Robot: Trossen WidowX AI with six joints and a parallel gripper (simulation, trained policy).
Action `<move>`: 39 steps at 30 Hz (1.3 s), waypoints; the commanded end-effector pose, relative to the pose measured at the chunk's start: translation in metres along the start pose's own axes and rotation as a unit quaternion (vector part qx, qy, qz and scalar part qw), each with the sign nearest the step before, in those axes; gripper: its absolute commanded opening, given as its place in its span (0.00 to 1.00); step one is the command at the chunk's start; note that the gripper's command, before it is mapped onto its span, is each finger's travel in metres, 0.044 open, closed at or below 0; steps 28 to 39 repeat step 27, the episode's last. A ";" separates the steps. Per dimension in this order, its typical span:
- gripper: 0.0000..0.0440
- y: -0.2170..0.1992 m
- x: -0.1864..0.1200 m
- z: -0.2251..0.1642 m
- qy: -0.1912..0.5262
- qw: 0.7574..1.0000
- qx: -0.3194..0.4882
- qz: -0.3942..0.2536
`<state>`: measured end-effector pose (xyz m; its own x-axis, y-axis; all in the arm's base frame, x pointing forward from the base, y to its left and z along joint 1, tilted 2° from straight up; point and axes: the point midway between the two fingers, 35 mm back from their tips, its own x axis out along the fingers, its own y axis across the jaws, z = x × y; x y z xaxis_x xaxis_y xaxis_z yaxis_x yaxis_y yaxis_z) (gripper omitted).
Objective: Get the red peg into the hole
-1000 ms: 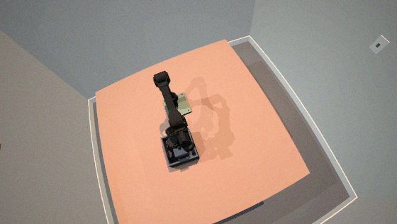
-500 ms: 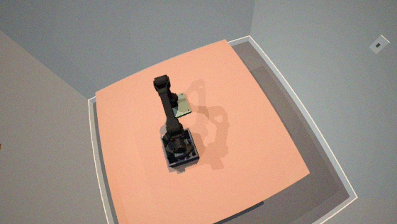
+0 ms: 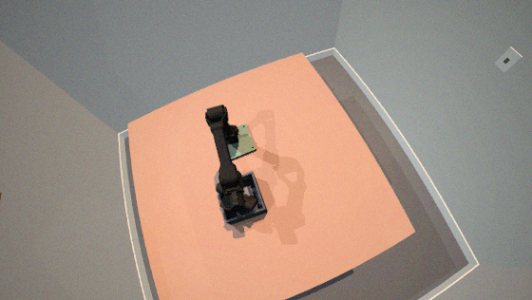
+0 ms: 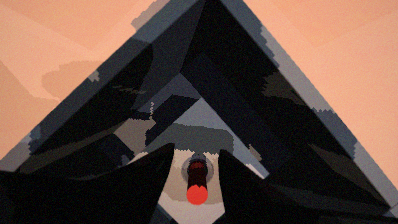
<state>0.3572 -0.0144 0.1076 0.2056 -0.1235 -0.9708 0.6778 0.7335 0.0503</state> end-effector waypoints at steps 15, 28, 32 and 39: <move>0.45 0.028 -0.029 0.032 0.058 0.998 0.016 -0.008; 0.50 0.042 -0.050 0.037 0.109 0.993 0.039 -0.035; 0.50 0.042 -0.050 0.037 0.109 0.993 0.039 -0.035; 0.50 0.042 -0.050 0.037 0.109 0.993 0.039 -0.035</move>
